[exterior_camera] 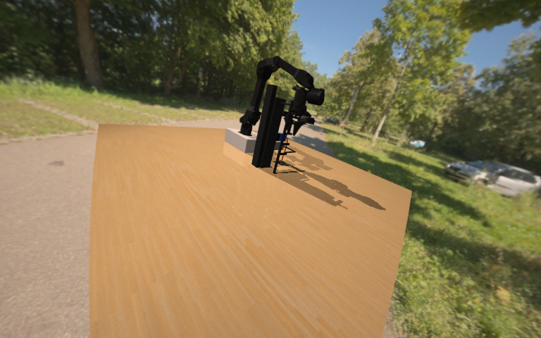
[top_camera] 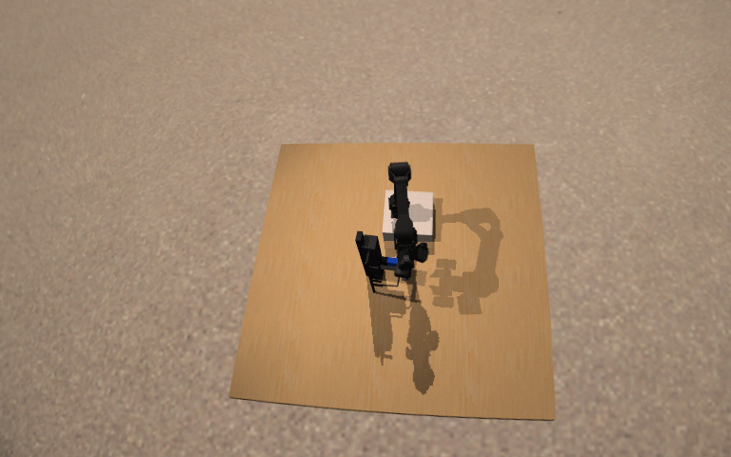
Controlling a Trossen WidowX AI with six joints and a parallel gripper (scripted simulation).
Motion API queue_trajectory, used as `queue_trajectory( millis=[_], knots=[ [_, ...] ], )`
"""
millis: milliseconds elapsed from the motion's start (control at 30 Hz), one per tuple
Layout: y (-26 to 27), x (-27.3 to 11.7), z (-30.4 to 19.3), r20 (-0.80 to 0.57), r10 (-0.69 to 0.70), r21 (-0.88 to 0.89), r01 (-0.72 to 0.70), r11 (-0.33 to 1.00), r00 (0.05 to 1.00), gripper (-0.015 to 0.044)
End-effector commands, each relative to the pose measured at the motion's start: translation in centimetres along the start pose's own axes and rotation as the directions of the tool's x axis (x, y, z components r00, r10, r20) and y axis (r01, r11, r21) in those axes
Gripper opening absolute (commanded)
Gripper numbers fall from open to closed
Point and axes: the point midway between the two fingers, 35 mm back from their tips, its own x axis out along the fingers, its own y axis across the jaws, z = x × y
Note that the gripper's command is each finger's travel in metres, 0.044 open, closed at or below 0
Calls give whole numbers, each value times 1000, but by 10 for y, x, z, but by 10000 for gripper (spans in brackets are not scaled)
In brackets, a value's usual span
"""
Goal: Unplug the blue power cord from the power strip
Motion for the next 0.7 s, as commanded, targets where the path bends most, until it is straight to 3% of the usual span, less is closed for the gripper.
queue_trajectory(
  millis=[0, 667],
  knots=[
    [7, 0, -4, 8, 19, 28, -19, 999, 1000, 160],
    [6, 0, -29, 5, 19, 28, -19, 999, 1000, 160]
  ],
)
